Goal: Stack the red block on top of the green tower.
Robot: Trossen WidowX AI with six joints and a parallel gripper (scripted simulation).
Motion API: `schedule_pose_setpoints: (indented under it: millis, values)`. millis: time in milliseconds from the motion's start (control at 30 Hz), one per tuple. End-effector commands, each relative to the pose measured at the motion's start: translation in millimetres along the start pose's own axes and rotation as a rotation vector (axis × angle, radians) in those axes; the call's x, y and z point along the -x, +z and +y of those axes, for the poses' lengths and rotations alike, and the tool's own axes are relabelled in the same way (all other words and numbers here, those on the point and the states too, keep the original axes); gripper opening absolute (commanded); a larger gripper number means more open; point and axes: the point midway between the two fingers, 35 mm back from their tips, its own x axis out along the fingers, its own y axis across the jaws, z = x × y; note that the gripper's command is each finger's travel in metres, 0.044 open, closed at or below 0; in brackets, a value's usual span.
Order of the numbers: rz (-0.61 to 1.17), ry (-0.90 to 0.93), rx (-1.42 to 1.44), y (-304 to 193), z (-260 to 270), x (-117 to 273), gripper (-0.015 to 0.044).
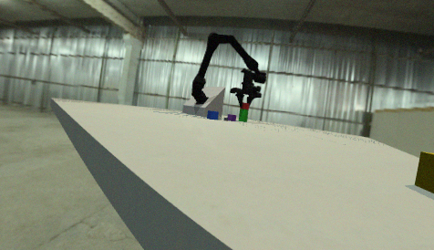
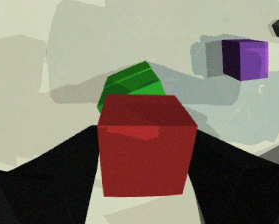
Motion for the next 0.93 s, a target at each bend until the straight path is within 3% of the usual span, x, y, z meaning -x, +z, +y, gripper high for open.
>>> schedule_pose_setpoints:
  millis: [0,167,900]
  values:
    - [0.0,0.001,-0.001,0.0,0.3,-0.2,0.0315]
    - [0.0,0.001,-0.001,0.0,0.3,-0.2,0.044]
    - [0.0,0.001,-0.001,0.0,0.3,-0.2,0.044]
